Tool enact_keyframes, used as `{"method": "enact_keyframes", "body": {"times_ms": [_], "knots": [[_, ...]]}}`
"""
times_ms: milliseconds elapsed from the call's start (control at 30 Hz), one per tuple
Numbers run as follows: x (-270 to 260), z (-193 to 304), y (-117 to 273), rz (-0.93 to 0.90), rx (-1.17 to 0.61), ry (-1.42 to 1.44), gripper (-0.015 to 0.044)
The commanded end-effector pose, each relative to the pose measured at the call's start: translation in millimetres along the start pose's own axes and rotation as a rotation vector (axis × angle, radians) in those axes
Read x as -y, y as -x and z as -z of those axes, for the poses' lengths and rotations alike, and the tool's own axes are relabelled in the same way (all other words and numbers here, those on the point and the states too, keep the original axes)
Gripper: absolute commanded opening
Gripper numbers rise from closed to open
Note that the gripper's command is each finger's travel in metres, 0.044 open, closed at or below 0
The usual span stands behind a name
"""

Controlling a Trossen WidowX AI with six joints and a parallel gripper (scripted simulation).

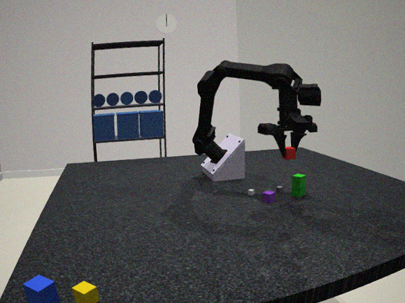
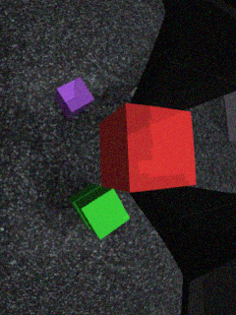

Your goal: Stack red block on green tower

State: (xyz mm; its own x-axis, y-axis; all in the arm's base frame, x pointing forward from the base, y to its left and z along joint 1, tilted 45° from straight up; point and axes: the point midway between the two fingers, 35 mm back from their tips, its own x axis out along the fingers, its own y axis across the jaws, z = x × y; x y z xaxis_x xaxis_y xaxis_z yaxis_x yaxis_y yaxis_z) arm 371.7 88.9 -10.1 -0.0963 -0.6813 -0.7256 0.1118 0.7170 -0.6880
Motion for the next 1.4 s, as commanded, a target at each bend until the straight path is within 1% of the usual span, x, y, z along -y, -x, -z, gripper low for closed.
{"method": "enact_keyframes", "body": {"times_ms": [0, 133, 300, 467, 633, 900, 1367], "knots": [[-26, 4, -2, 0.003, -0.001, 0.002, 0.0000], [-45, 5, -5, 0.008, 0.000, 0.001, 0.0000], [-48, 5, -8, 0.008, 0.000, 0.001, 0.0000], [-47, 6, -26, 0.009, 0.000, 0.001, 0.0000], [-47, 6, -33, 0.009, 0.000, 0.000, 0.0000], [-47, 6, -59, 0.010, 0.000, 0.000, 0.0000], [-47, 6, -59, 0.010, 0.000, 0.000, 0.0000]]}}
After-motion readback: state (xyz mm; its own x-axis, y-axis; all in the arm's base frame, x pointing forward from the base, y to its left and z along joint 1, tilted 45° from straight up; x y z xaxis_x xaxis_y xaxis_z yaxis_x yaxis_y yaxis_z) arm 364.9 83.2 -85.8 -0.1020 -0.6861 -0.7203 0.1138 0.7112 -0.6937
